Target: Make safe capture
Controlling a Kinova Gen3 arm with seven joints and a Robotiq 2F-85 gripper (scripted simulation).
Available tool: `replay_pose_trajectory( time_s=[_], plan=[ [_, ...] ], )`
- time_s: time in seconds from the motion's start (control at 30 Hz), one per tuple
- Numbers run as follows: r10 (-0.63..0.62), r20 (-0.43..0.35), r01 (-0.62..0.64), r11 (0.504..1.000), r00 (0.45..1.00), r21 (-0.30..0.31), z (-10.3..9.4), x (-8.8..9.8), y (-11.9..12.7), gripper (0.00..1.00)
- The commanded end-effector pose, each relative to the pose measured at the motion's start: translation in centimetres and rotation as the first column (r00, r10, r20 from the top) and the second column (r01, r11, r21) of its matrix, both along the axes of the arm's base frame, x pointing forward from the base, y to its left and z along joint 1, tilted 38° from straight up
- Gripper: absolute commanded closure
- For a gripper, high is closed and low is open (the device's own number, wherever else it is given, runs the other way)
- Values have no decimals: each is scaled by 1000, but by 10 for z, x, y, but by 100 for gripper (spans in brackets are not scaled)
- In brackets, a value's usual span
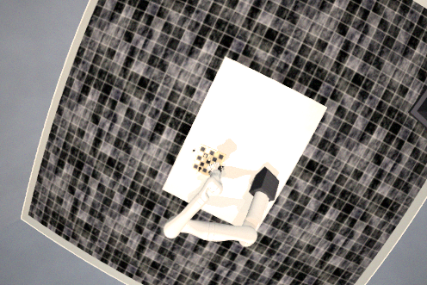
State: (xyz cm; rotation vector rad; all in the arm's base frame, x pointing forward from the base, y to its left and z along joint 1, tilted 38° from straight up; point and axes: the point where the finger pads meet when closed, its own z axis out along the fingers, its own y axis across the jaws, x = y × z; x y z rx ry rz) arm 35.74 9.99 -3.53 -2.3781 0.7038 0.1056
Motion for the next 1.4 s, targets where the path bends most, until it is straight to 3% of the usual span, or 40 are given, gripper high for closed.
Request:
replay_pose_trajectory(
  time_s=[0.0,0.83,0.87,0.93,0.97,1.1,1.13,1.2,1.23,1.3,1.33,1.37],
  plan=[
    [-1,1,1,1000,1000,0,0,0,0,100],
    [-1,1,1,1000,1000,0,0,0,0,100],
    [-1,1,1,1000,1000,0,0,0,0,92],
    [-1,1,1,1000,1000,0,0,0,0,92],
    [-1,1,1,1000,1000,0,0,0,0,84],
    [-1,1,1,1000,1000,0,0,0,0,84],
    [-1,1,1,1000,1000,0,0,0,0,75],
    [-1,1,1,1000,1000,0,0,0,0,75],
    [-1,1,1,1000,1000,0,0,0,0,67],
    [-1,1,1,1000,1000,0,0,0,0,67],
    [-1,1,1,1000,1000,0,0,0,0,59],
    [-1,1,1,1000,1000,0,0,0,0,59]
  ],
)
